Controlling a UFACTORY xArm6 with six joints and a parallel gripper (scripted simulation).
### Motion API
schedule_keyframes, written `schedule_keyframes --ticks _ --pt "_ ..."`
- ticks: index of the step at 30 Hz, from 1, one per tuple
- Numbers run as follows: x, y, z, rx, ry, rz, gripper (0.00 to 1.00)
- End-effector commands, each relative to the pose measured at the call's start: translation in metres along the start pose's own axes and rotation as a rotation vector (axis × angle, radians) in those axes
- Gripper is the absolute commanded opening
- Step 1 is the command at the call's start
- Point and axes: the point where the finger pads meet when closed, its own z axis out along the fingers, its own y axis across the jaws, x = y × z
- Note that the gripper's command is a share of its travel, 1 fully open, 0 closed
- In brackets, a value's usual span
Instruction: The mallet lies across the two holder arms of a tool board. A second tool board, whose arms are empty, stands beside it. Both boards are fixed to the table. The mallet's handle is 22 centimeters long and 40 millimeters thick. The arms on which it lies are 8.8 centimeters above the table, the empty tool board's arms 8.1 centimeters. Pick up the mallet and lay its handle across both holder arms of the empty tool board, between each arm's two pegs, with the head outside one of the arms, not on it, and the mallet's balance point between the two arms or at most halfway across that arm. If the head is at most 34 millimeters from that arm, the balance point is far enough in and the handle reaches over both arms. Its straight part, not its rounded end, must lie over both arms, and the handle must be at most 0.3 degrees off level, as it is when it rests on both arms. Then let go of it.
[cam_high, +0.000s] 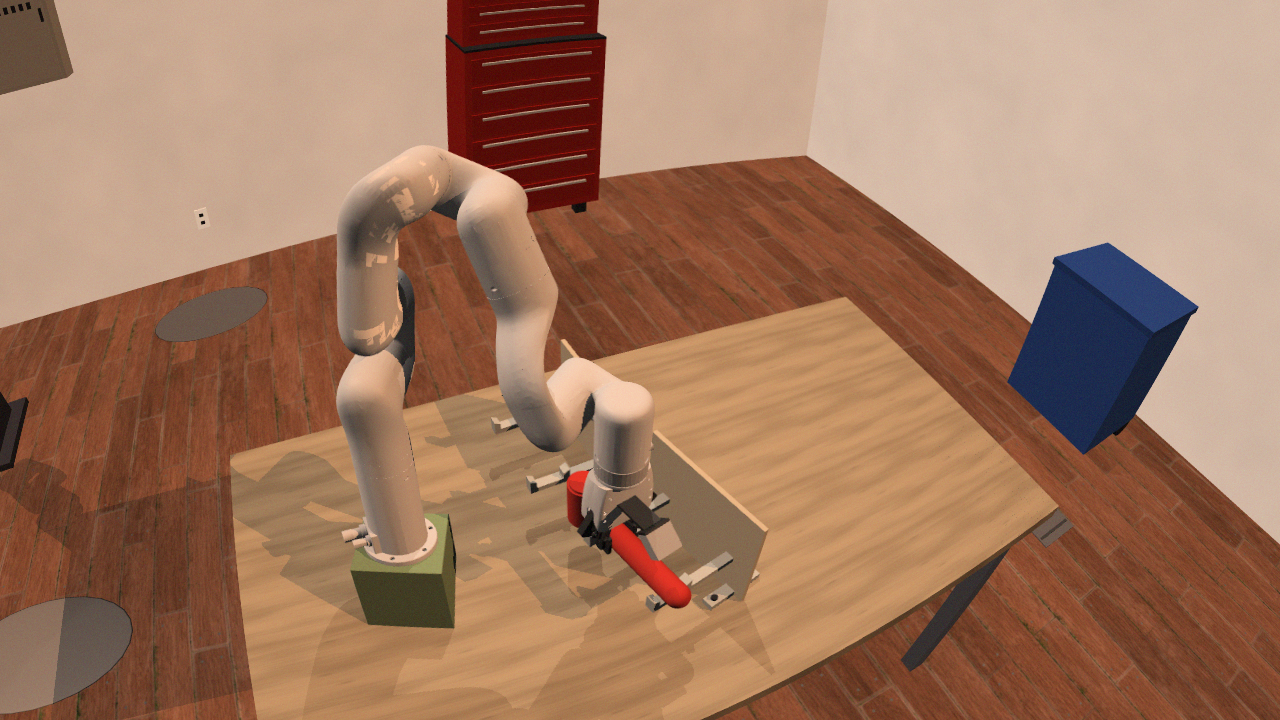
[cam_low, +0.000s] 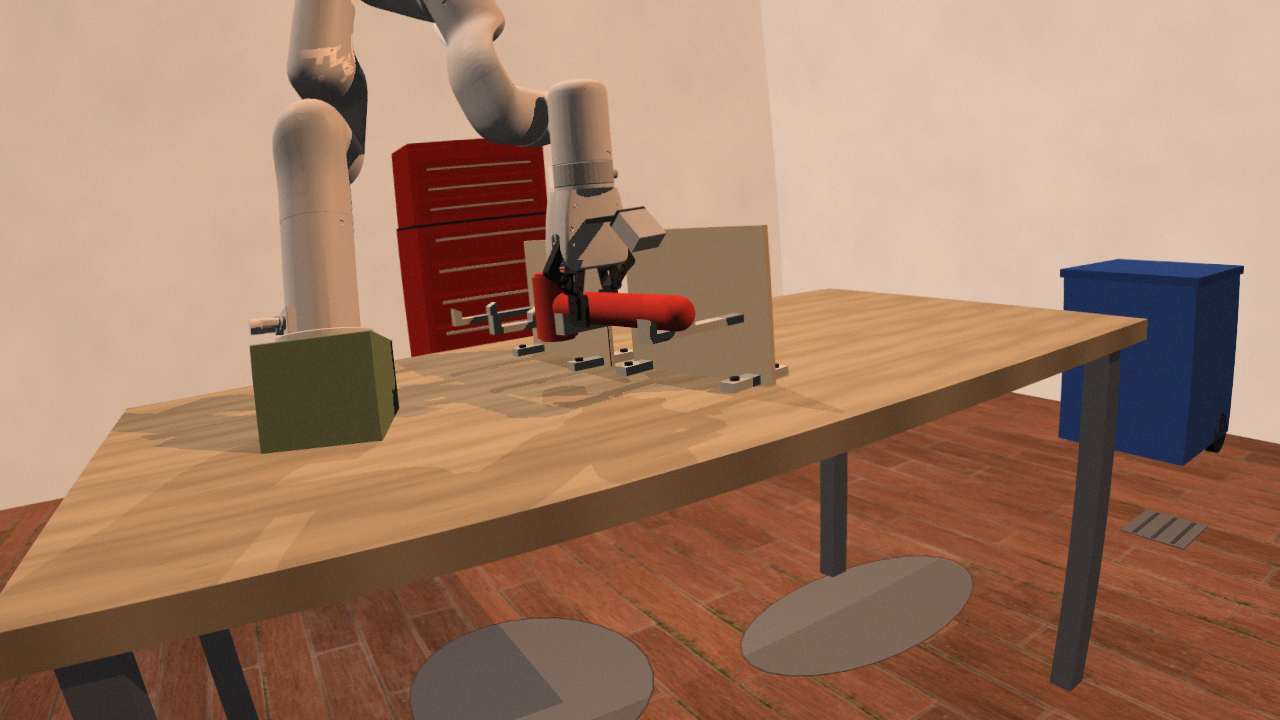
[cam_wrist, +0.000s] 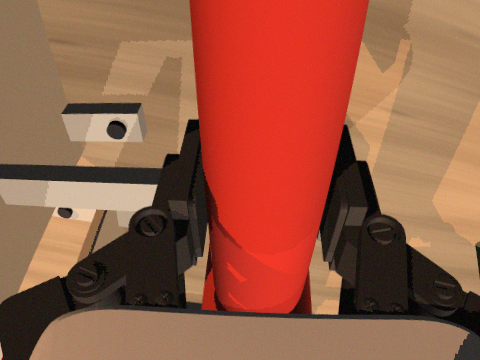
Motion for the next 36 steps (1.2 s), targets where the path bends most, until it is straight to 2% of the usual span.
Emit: schedule_keyframes --ticks 1,5,11,19,23,28,30,31,36 --pt "0.001 -0.002 -0.012 0.005 0.001 -0.001 0.00" --pt "0.001 -0.002 -0.052 0.005 0.001 -0.001 0.00" --pt "0.001 0.001 -0.093 0.001 0.005 0.001 0.00" --pt "-0.004 -0.001 -0.098 -0.001 0.008 0.001 0.00" --pt "-0.043 -0.019 -0.098 -0.009 0.015 0.000 0.00" --pt "-0.077 -0.029 -0.097 -0.012 0.021 0.000 0.00" --pt "-0.077 -0.029 -0.097 -0.012 0.021 0.000 0.00" --pt "-0.099 -0.034 -0.097 -0.012 0.023 -0.001 0.00" --pt "-0.134 -0.038 -0.096 -0.012 0.026 -0.001 0.00"
